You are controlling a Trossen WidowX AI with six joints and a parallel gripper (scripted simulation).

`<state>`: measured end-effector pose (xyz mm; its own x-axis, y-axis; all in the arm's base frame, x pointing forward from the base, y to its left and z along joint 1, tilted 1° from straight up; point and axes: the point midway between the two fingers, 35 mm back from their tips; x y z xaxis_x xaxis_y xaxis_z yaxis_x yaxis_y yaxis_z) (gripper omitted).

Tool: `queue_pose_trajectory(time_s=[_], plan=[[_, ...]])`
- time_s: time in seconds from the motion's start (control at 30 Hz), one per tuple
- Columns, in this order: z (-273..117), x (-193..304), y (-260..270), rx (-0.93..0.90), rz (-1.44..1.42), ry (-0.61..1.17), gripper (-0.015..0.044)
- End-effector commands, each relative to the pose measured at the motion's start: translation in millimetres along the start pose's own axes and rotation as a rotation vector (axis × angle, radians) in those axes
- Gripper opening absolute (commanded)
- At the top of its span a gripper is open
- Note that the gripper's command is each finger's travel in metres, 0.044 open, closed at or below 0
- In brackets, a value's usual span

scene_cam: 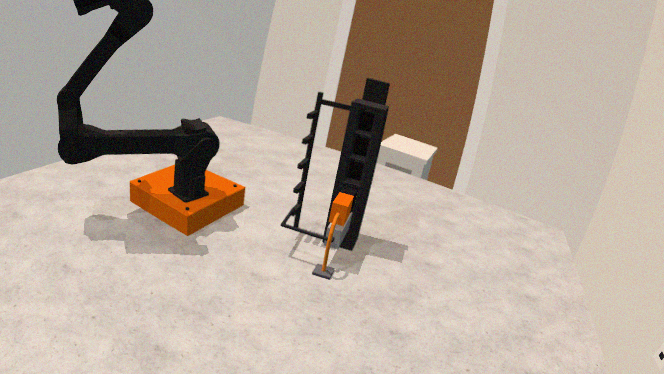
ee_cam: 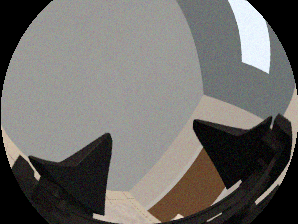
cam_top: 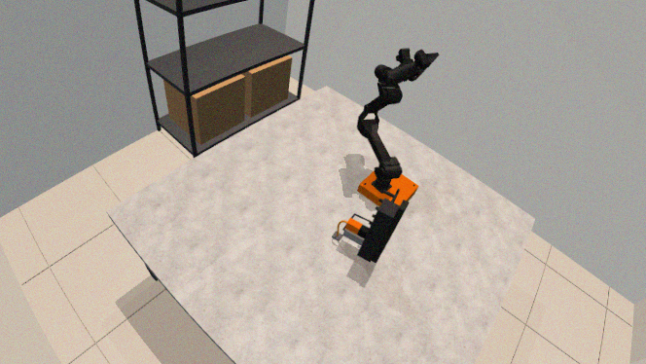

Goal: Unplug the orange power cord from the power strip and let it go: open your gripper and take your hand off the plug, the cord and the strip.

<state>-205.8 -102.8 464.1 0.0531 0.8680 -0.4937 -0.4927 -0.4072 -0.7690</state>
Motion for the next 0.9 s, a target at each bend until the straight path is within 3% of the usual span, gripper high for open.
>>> queue_pose_trajectory(time_s=[0.0, 0.27, 0.53, 0.87], plan=[[0, 1, -1, 0.003, 0.004, 0.0, 0.0374], [5, 43, -77, 0.209, 0.232, 0.045, 0.0164], [-19, 121, -181, 0.585, 0.527, 0.126, 0.016], [-103, 211, -271, 1.096, 0.811, 0.183, 0.016]])
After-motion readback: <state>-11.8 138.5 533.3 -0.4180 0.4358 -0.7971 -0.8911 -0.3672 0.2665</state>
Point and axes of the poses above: the point midway between the two fingers, 35 mm back from their tips, its own z axis out along the fingers, its own y axis across the jaws, x = y × z, and after that the axes turned 2 degrees about -z, right-handed
